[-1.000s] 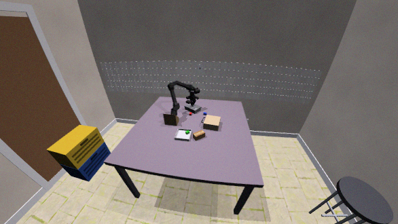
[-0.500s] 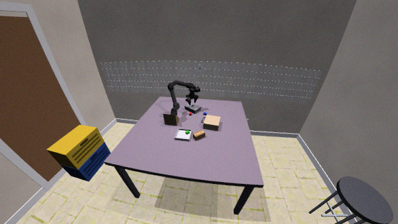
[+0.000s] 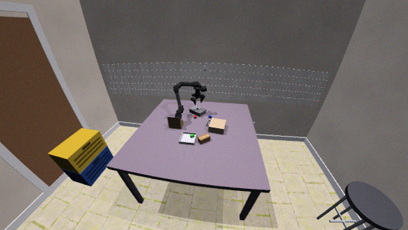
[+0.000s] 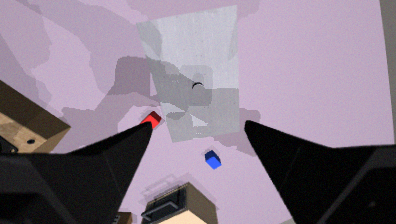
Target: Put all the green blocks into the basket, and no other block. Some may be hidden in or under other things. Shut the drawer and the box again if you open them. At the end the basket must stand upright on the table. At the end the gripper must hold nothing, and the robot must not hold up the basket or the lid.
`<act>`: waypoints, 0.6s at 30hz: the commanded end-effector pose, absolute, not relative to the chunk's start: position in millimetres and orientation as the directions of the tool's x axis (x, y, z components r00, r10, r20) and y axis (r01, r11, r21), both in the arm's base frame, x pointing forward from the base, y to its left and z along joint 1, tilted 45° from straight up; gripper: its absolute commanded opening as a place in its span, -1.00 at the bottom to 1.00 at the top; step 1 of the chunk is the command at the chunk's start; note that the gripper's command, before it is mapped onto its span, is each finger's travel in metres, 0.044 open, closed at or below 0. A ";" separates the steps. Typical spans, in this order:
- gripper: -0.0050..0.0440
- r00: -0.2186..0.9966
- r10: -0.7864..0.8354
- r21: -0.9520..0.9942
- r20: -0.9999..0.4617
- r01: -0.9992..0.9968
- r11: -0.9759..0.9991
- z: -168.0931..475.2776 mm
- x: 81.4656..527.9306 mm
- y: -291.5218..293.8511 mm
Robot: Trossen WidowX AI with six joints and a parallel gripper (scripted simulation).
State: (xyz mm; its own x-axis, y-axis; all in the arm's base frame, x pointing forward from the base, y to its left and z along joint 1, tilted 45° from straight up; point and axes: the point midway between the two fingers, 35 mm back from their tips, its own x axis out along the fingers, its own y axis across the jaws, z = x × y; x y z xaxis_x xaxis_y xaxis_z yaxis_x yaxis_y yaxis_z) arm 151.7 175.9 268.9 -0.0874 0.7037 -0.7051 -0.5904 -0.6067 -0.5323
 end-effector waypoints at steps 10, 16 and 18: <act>1.00 -0.094 0.701 -0.319 -0.707 -0.842 -0.435 225.0 241.9 144.7; 1.00 -0.094 0.701 -0.232 -0.707 -0.905 -0.356 194.2 286.2 119.6; 1.00 -0.094 0.701 -0.141 -0.707 -0.952 -0.271 182.2 298.2 109.1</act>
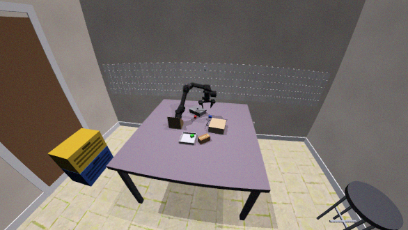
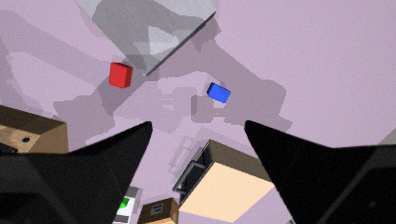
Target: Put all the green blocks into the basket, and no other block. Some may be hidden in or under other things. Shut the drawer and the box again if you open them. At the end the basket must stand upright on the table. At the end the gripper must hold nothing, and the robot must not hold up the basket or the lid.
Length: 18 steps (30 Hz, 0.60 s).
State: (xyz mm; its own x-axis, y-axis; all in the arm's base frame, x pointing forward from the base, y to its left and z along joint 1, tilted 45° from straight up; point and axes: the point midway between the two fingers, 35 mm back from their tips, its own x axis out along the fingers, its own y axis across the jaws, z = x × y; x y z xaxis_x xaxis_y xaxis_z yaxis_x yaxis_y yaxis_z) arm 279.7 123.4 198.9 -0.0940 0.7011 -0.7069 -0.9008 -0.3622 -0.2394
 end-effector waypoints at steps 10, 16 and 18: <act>1.00 -0.094 0.701 0.000 -0.707 -0.991 -0.133 134.1 338.2 65.9; 1.00 -0.094 0.701 0.048 -0.707 -0.995 -0.085 96.1 360.7 30.5; 1.00 -0.094 0.701 0.141 -0.707 -0.990 0.010 82.0 364.0 16.7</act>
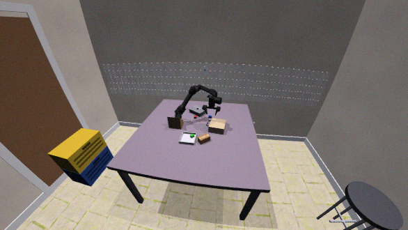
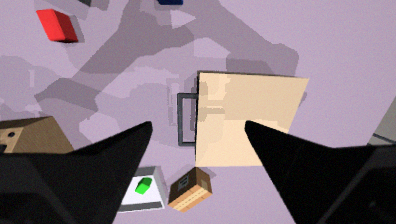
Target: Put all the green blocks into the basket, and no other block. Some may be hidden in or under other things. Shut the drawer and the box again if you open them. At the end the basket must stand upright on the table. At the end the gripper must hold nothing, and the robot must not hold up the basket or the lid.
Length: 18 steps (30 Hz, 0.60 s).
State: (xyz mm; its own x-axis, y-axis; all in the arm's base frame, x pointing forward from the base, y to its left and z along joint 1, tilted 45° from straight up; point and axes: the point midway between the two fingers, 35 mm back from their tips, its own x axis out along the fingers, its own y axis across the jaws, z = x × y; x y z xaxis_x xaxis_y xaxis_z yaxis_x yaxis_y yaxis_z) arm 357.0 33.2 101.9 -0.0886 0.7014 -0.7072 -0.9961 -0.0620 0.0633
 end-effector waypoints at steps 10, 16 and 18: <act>1.00 -0.094 0.701 0.277 -0.707 -0.949 0.152 27.4 374.8 -37.0; 1.00 -0.094 0.701 0.401 -0.707 -0.869 0.288 -14.4 370.7 -79.8; 1.00 -0.094 0.701 0.401 -0.707 -0.869 0.288 -21.4 370.0 -86.9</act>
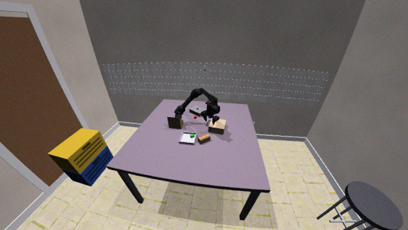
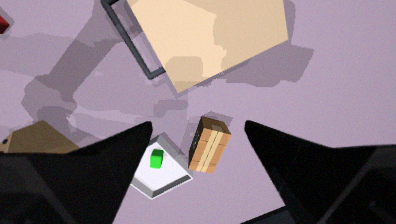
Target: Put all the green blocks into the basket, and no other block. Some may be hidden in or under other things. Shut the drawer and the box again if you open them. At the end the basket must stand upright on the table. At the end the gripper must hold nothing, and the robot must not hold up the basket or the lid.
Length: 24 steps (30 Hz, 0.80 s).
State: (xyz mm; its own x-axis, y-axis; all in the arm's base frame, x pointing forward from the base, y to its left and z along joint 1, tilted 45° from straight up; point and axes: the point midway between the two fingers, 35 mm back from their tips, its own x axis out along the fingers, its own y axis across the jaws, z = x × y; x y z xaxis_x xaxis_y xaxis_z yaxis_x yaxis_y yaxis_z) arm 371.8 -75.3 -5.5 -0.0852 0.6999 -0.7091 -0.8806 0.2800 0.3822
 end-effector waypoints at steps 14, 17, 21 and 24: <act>1.00 -0.094 0.701 0.541 -0.707 -0.710 0.451 -85.4 342.5 -155.2; 1.00 -0.094 0.701 0.541 -0.707 -0.710 0.451 -85.4 342.5 -155.2; 1.00 -0.094 0.701 0.541 -0.707 -0.710 0.451 -99.6 340.7 -141.2; 1.00 -0.094 0.701 0.541 -0.707 -0.710 0.451 -113.7 338.8 -127.2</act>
State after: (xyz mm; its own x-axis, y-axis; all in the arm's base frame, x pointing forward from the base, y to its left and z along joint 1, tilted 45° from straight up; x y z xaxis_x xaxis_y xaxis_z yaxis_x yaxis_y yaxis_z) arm 343.2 -144.6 -99.2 -0.0776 0.6927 -0.7170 -0.7152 0.4623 0.5241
